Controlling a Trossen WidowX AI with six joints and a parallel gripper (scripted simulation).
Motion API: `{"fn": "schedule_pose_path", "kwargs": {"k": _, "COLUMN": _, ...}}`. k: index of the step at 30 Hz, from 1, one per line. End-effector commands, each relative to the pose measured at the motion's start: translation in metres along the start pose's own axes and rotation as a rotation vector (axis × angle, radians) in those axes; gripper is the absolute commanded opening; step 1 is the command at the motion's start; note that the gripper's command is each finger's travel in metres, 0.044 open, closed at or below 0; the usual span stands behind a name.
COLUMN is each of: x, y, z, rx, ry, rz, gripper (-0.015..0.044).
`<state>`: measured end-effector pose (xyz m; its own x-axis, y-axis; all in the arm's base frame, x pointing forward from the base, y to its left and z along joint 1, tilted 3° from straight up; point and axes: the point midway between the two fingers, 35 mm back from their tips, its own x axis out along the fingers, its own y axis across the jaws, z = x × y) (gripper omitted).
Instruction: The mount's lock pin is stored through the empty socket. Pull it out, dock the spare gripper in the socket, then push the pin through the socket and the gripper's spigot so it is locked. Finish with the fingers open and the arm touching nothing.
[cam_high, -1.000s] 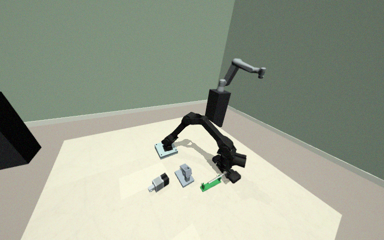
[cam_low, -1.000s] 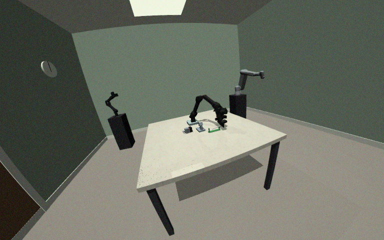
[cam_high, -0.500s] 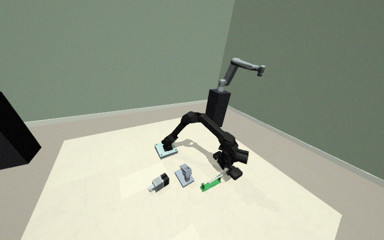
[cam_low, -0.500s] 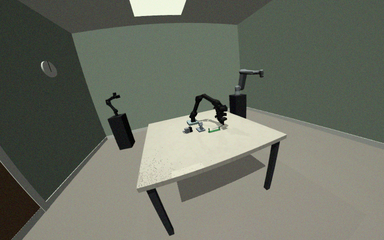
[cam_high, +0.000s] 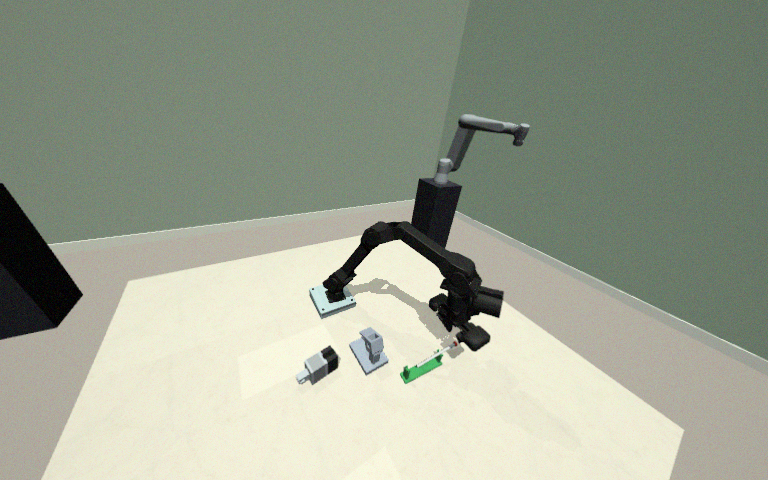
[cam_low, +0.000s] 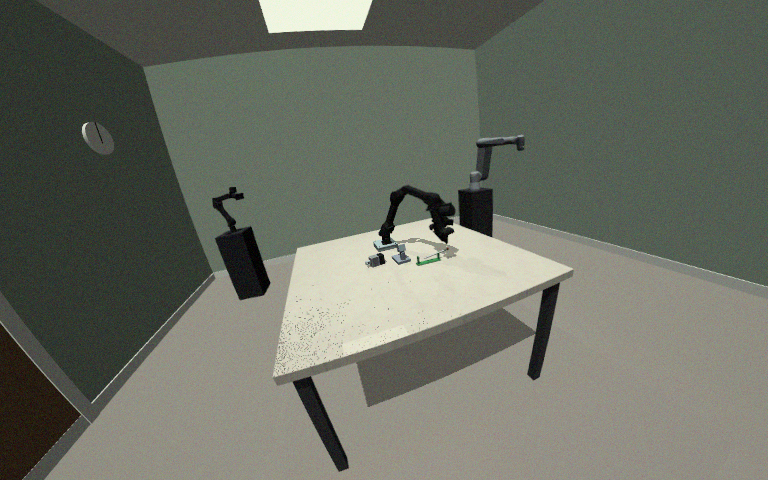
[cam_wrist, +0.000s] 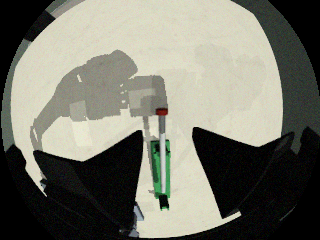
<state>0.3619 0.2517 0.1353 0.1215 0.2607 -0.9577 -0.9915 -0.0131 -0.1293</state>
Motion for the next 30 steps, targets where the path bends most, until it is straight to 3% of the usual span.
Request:
{"fn": "schedule_pose_path", "kwargs": {"k": 1, "x": 0.002, "y": 0.0, "z": -0.001, "rx": 0.0, "ry": 0.001, "rz": 0.002, "gripper": 0.0253}}
{"fn": "schedule_pose_path", "kwargs": {"k": 4, "x": 0.002, "y": 0.0, "z": -0.001, "rx": 0.0, "ry": 0.001, "rz": 0.002, "gripper": 0.0331}}
{"fn": "schedule_pose_path", "kwargs": {"k": 6, "x": -0.007, "y": -0.001, "z": -0.007, "rx": 0.002, "ry": 0.01, "rz": 0.006, "gripper": 0.0279}}
{"fn": "schedule_pose_path", "kwargs": {"k": 10, "x": -0.056, "y": -0.003, "z": -0.046, "rx": 0.013, "ry": 0.06, "rz": 0.036, "gripper": 0.018}}
{"fn": "schedule_pose_path", "kwargs": {"k": 18, "x": -0.065, "y": -0.002, "z": -0.053, "rx": 0.015, "ry": 0.067, "rz": 0.042, "gripper": 0.018}}
{"fn": "schedule_pose_path", "kwargs": {"k": 27, "x": -0.003, "y": 0.001, "z": -0.064, "rx": 0.015, "ry": 0.067, "rz": 0.041, "gripper": 0.018}}
{"fn": "schedule_pose_path", "kwargs": {"k": 30, "x": 0.003, "y": 0.001, "z": -0.067, "rx": 0.015, "ry": 0.068, "rz": 0.041, "gripper": 0.018}}
